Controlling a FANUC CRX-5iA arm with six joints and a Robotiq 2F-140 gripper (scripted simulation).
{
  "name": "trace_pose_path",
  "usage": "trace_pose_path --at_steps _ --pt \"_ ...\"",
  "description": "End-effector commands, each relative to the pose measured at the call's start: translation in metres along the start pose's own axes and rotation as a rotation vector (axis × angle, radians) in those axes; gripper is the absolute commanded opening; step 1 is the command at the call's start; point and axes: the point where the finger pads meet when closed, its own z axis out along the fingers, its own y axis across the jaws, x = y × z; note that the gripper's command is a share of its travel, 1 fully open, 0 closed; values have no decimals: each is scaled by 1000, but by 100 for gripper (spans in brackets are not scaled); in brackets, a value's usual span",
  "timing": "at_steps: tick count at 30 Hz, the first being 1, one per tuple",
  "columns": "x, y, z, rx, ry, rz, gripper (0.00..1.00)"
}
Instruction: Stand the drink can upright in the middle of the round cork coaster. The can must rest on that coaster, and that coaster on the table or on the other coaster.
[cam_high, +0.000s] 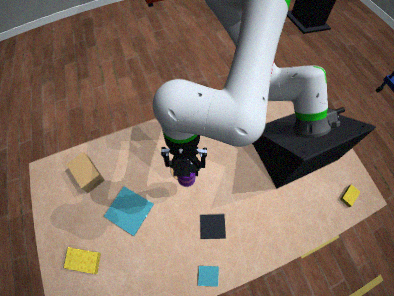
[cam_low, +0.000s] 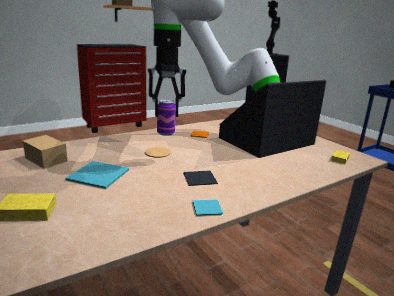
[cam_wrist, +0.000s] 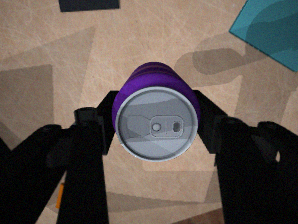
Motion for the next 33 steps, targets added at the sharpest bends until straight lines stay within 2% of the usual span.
trace_pose_path --at_steps 1,7,18,33 --pt "-16 7 -1 -2 1 0 10" --pt "-43 17 0 -3 -2 1 10" --pt "-70 24 2 -4 -6 3 10" --pt "-80 27 2 -5 -8 4 10"
